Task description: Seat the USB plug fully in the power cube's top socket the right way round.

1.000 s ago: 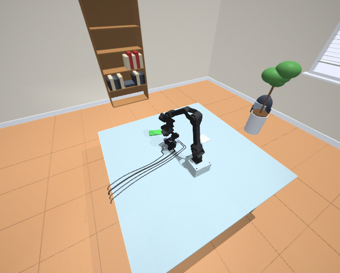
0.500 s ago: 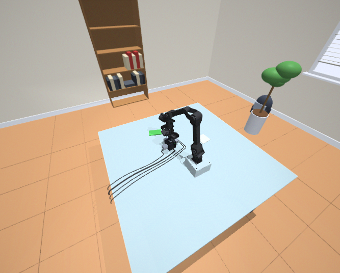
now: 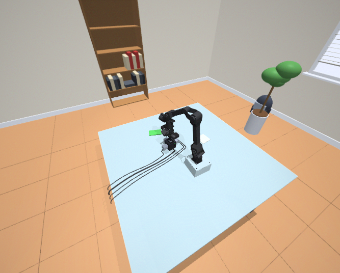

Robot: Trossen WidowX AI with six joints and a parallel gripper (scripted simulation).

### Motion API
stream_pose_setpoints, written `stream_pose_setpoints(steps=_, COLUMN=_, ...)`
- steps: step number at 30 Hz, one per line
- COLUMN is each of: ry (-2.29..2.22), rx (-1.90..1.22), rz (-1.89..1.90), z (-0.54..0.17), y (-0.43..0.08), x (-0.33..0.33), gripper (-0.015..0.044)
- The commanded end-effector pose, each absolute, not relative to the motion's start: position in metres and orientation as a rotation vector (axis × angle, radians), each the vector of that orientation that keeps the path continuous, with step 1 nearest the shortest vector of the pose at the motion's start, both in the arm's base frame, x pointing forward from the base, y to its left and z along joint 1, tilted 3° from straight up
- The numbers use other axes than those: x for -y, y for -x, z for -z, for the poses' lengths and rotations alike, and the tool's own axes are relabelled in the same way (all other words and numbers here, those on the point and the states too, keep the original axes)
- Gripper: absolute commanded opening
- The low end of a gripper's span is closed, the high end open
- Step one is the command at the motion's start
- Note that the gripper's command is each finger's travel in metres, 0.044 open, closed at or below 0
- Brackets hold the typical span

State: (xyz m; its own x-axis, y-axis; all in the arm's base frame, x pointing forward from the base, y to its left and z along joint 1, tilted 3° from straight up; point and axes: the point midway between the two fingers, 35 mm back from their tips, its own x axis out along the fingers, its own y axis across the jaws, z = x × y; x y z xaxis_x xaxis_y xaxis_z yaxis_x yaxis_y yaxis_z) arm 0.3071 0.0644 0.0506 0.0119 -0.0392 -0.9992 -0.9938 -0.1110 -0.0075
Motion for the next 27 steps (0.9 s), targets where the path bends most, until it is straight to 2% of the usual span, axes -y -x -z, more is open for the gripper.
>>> stream_pose_setpoints(steps=1, ry=1.326, rx=-1.176, rz=-1.263, z=-0.051, y=-0.307, x=-0.064, gripper=0.0000)
stream_pose_setpoints(steps=27, ry=1.325, rx=-1.177, rz=-1.264, z=-0.066, y=-0.307, x=-0.065, gripper=0.0000)
